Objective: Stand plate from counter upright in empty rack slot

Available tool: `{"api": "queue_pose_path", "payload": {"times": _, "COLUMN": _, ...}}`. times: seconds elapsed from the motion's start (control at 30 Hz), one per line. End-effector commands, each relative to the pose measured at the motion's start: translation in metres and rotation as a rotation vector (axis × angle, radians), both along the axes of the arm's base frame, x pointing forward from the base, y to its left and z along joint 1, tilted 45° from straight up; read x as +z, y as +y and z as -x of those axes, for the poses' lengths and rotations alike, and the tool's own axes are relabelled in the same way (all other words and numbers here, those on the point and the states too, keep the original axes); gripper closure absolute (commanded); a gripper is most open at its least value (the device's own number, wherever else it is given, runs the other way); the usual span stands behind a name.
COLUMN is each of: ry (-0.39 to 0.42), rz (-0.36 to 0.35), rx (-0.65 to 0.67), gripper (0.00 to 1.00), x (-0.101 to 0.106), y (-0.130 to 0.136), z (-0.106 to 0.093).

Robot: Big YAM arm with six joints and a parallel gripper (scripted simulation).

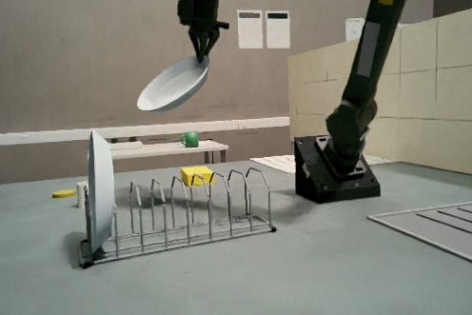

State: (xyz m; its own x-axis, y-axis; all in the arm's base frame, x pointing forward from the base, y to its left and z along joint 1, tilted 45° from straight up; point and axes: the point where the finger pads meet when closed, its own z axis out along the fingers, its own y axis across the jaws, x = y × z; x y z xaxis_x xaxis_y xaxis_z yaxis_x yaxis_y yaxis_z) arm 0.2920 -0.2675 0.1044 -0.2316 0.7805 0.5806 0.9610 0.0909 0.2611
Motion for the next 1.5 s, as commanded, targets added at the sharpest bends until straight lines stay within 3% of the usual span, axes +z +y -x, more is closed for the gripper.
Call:
{"api": "queue_pose_path", "payload": {"times": 0.0, "ry": -0.135, "rz": 0.131, "rx": 0.069, "gripper": 1.0, "x": 0.035, "y": -0.015, "z": -0.02}}
{"api": "queue_pose_path", "payload": {"times": 0.07, "ry": -0.145, "rz": 0.129, "rx": 0.079, "gripper": 1.0, "x": 0.029, "y": -0.01, "z": -0.009}}
{"api": "queue_pose_path", "payload": {"times": 0.17, "ry": -0.216, "rz": 0.196, "rx": 0.152, "gripper": 1.0, "x": 0.046, "y": -0.01, "z": -0.026}}
{"api": "queue_pose_path", "payload": {"times": 0.33, "ry": -0.244, "rz": 0.206, "rx": 0.184, "gripper": 1.0, "x": 0.041, "y": -0.001, "z": -0.016}}
{"api": "queue_pose_path", "payload": {"times": 0.4, "ry": -0.304, "rz": 0.266, "rx": 0.248, "gripper": 1.0, "x": 0.058, "y": -0.002, "z": -0.034}}
{"api": "queue_pose_path", "payload": {"times": 0.5, "ry": -0.342, "rz": 0.28, "rx": 0.306, "gripper": 1.0, "x": 0.054, "y": 0.013, "z": -0.03}}
{"api": "queue_pose_path", "payload": {"times": 0.57, "ry": -0.403, "rz": 0.347, "rx": 0.35, "gripper": 1.0, "x": 0.072, "y": 0.005, "z": -0.042}}
{"api": "queue_pose_path", "payload": {"times": 0.67, "ry": -0.44, "rz": 0.369, "rx": 0.385, "gripper": 1.0, "x": 0.068, "y": 0.011, "z": -0.031}}
{"api": "queue_pose_path", "payload": {"times": 0.77, "ry": -0.527, "rz": 0.446, "rx": 0.483, "gripper": 1.0, "x": 0.089, "y": 0.016, "z": -0.051}}
{"api": "queue_pose_path", "payload": {"times": 0.9, "ry": -0.548, "rz": 0.457, "rx": 0.501, "gripper": 1.0, "x": 0.082, "y": 0.018, "z": -0.041}}
{"api": "queue_pose_path", "payload": {"times": 1.0, "ry": -0.64, "rz": 0.541, "rx": 0.599, "gripper": 1.0, "x": 0.107, "y": 0.023, "z": -0.061}}
{"api": "queue_pose_path", "payload": {"times": 1.07, "ry": -0.668, "rz": 0.543, "rx": 0.642, "gripper": 1.0, "x": 0.098, "y": 0.034, "z": -0.057}}
{"api": "queue_pose_path", "payload": {"times": 1.17, "ry": -0.744, "rz": 0.642, "rx": 0.695, "gripper": 1.0, "x": 0.123, "y": 0.022, "z": -0.065}}
{"api": "queue_pose_path", "payload": {"times": 1.27, "ry": -0.802, "rz": 0.659, "rx": 0.775, "gripper": 1.0, "x": 0.118, "y": 0.04, "z": -0.066}}
{"api": "queue_pose_path", "payload": {"times": 1.33, "ry": -0.863, "rz": 0.72, "rx": 0.836, "gripper": 1.0, "x": 0.136, "y": 0.041, "z": -0.078}}
{"api": "queue_pose_path", "payload": {"times": 1.43, "ry": -0.872, "rz": 0.749, "rx": 0.832, "gripper": 1.0, "x": 0.139, "y": 0.031, "z": -0.072}}
{"api": "queue_pose_path", "payload": {"times": 1.47, "ry": -0.884, "rz": 0.743, "rx": 0.852, "gripper": 1.0, "x": 0.131, "y": 0.038, "z": -0.069}}
